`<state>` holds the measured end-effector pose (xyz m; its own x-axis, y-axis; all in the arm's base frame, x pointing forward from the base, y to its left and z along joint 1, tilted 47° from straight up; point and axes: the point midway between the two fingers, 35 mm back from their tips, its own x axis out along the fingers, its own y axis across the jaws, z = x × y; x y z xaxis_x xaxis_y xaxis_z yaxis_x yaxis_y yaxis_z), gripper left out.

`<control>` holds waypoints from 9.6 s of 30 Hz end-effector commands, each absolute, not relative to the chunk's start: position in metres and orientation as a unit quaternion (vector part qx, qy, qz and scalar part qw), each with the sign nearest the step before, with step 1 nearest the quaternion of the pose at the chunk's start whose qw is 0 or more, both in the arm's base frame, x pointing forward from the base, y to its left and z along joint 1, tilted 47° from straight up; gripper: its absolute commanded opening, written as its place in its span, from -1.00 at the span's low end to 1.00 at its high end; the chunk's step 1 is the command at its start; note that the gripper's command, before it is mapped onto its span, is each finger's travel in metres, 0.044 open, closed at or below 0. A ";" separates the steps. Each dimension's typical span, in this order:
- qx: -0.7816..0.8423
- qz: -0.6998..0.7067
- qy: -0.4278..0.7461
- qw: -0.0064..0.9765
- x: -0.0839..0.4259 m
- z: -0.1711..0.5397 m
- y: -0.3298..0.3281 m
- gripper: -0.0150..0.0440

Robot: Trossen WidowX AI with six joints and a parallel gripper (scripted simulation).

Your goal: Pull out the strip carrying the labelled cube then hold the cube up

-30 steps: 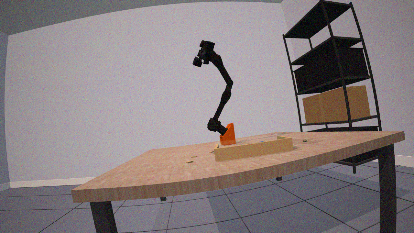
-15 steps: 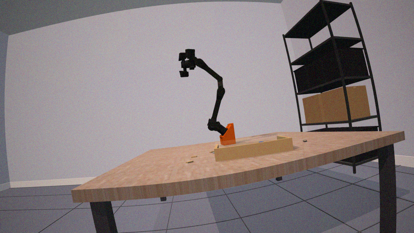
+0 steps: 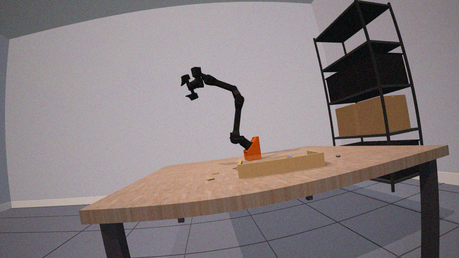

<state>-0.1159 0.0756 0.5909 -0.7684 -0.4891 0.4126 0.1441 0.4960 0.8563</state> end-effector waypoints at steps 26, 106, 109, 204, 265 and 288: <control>0.262 -0.630 -0.285 0.673 0.118 0.475 -0.231 0.86; -0.231 -0.310 0.573 0.723 0.376 0.068 -0.001 -0.49; -0.215 -0.333 0.593 0.701 0.378 0.071 -0.014 -0.49; -0.211 -0.341 0.598 0.694 0.381 0.019 -0.066 -0.49; -0.211 -0.341 0.598 0.694 0.363 0.011 -0.067 -0.49; -0.211 -0.341 0.599 0.693 0.329 0.004 -0.064 -0.49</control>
